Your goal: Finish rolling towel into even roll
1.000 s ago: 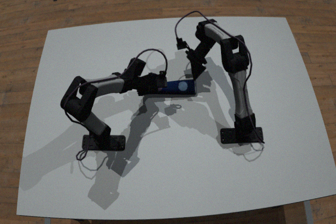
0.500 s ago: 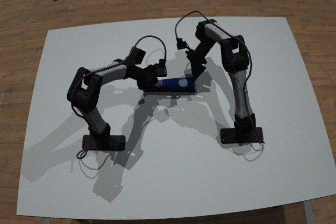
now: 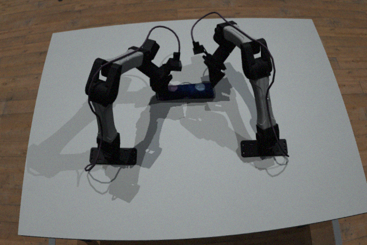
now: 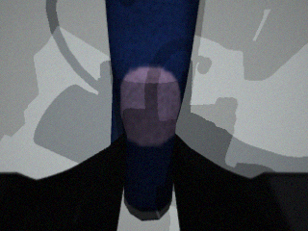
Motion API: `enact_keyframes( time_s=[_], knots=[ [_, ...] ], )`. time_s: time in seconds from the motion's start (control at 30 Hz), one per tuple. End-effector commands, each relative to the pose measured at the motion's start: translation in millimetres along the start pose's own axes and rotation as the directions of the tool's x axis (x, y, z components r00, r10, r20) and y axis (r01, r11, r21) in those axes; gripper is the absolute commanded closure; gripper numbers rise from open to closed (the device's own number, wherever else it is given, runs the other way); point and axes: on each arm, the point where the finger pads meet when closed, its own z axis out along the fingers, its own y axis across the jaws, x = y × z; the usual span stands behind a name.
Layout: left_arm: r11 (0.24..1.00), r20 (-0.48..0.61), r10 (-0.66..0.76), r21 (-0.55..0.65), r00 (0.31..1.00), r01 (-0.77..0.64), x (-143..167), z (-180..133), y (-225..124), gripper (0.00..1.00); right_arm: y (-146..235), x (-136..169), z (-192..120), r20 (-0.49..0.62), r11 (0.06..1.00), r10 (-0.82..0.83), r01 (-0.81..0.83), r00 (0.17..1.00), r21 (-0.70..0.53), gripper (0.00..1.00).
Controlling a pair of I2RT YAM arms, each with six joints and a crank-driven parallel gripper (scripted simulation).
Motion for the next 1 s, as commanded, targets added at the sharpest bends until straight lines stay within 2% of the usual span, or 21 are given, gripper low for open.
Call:
enact_keyframes(
  time_s=[0.0,0.5,0.97],
  knots=[
    [0.981,-0.034,-0.090,0.170,0.995,0.095,4.9,-1.5,-16.6,0.65,6.7,-8.7,-11.2,-0.066,0.990,-0.022,0.013,0.998,-0.140,0.15],
    [0.889,-0.095,-0.254,0.370,0.962,0.271,3.1,-3.7,-17.4,0.65,6.7,-8.7,-11.2,-0.066,0.990,-0.022,0.013,0.998,-0.140,0.15],
    [0.870,-0.106,-0.275,0.395,0.956,0.294,8.2,2.7,-15.1,0.65,6.7,-8.7,-11.2,-0.066,0.990,-0.022,0.013,0.998,-0.140,0.15]
  ],
)
